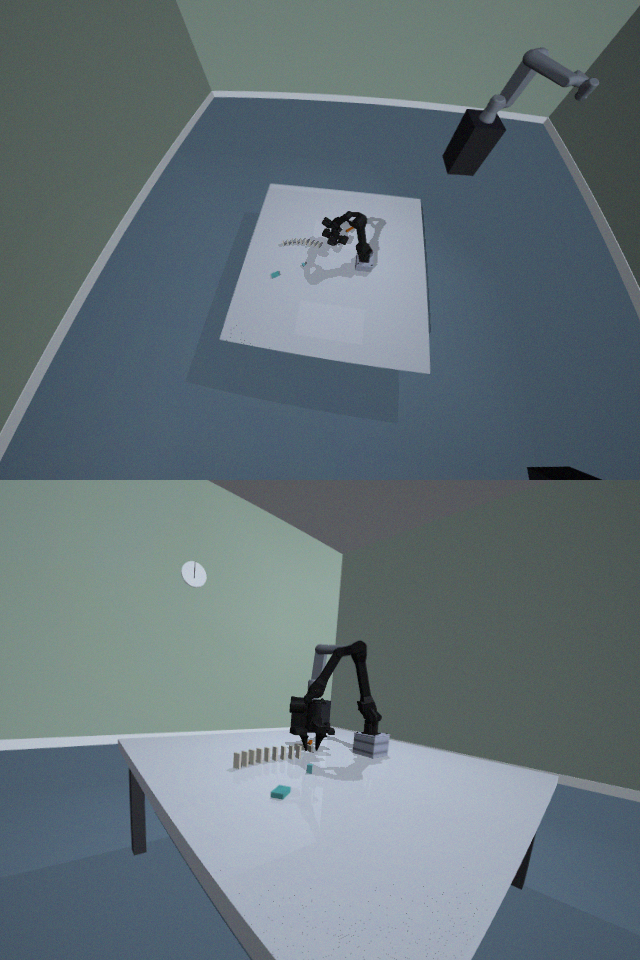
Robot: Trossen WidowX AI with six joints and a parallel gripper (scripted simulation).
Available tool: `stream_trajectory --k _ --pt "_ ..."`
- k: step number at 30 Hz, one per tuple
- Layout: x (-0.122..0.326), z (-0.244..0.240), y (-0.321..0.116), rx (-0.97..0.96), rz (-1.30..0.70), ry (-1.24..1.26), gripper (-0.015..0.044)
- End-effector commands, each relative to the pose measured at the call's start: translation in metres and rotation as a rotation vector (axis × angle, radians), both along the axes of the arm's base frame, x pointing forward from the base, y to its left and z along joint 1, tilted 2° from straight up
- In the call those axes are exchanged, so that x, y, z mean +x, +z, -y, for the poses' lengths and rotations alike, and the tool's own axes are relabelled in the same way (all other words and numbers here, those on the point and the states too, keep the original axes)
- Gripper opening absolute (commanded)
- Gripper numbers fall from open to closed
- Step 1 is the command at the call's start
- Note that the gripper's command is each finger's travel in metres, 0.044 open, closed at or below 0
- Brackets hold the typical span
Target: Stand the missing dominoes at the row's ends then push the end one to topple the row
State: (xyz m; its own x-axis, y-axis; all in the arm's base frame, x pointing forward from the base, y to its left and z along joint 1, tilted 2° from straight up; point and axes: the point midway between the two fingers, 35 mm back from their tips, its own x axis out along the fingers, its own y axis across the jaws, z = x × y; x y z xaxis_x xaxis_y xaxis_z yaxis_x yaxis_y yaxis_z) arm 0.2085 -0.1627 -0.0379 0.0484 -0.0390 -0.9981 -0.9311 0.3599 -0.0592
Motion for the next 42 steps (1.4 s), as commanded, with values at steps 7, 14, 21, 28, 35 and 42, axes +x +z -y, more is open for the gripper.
stream_trajectory --k 7,14,21,28,35,42 --pt "0.0 0.0 -0.001 0.002 0.001 0.006 0.0021" --pt "0.0 0.0 -0.001 0.002 0.001 0.006 0.0021" --pt "-0.005 -0.004 0.069 0.002 0.001 0.006 0.0021" --pt "-0.009 -0.007 0.115 0.002 0.001 0.006 0.0021" --pt "-0.005 -0.01 0.115 0.005 0.003 -0.042 0.0021" --pt "0.038 -0.042 0.118 0.034 0.023 -0.532 0.0021"
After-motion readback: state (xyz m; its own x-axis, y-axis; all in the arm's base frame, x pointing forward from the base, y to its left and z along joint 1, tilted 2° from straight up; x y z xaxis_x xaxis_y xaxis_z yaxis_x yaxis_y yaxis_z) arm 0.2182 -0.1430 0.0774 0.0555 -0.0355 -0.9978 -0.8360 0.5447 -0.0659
